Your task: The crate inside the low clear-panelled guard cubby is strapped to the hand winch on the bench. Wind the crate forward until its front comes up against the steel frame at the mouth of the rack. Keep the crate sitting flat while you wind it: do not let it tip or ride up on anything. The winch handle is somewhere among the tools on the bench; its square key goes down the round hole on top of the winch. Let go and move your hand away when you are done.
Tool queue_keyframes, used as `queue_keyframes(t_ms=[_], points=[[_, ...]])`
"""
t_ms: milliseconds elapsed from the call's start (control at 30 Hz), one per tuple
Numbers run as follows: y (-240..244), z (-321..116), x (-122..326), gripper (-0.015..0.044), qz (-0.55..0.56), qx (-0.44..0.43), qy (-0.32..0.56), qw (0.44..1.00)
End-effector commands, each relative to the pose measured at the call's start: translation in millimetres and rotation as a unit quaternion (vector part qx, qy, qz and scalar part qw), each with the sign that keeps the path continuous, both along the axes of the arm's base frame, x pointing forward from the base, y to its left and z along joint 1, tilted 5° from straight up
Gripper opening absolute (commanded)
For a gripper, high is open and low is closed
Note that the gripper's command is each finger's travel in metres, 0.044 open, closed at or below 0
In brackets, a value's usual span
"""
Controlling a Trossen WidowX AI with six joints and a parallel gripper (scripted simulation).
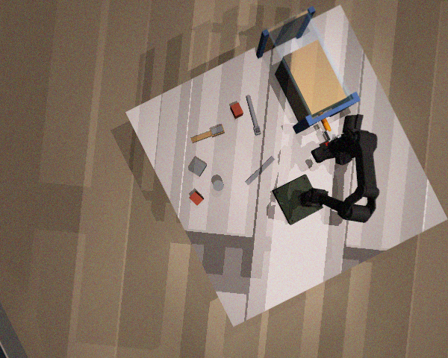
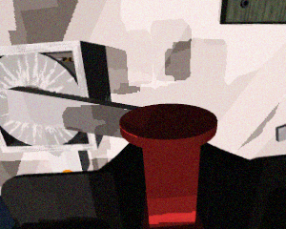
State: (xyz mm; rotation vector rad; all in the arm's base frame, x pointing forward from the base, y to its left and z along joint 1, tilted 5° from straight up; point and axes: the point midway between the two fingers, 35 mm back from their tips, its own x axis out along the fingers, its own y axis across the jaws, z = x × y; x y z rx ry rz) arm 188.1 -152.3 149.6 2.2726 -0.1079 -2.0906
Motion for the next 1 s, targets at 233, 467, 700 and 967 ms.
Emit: queue_keyframes(t_ms=[233,467,700,967], points=[[2.7,-2.1,-23.4,0.0000,-0.004,0.001,0.014,1.000],[2.3,-2.6,-32.6,0.0000,-0.004,0.001,0.014,1.000],[1.2,-3.0,-41.1,0.0000,-0.004,0.001,0.014,1.000],[-1.1,-3.4,-51.0,0.0000,-0.004,0.001,0.015,1.000]])
